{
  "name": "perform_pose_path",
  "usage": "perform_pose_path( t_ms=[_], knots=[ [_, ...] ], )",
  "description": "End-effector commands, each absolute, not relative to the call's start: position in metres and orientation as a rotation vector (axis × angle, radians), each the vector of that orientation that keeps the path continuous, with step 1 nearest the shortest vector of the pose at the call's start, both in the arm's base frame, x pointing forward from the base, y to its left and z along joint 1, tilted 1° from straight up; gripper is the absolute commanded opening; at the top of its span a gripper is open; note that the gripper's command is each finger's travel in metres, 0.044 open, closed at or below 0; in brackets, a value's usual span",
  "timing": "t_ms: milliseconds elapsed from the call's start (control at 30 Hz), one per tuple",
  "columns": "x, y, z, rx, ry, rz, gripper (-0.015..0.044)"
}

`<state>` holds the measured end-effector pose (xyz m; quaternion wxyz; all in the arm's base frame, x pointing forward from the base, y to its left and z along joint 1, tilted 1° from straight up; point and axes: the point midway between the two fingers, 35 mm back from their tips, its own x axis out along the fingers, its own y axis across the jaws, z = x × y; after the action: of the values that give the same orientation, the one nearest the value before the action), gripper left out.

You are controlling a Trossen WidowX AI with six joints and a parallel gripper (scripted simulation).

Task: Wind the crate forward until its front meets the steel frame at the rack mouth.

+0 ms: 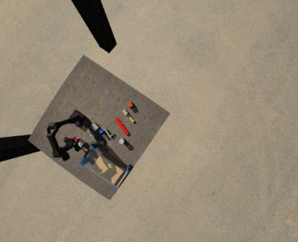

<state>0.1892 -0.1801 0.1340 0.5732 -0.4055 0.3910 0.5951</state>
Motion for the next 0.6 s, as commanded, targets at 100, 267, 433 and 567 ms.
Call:
perform_pose_path(
  t_ms=[100, 267, 433, 567],
  knots=[
    [0.1910, -0.1811, 0.1285, -0.956, 0.908, 1.391, 0.0000],
    [0.1908, -0.1807, 0.1315, -0.956, 0.908, 1.391, 0.0000],
    [0.1905, -0.1806, 0.1268, -0.956, 0.908, 1.391, 0.0000],
    [0.1903, -0.1804, 0.1256, -0.956, 0.908, 1.391, 0.0000]
  ],
)
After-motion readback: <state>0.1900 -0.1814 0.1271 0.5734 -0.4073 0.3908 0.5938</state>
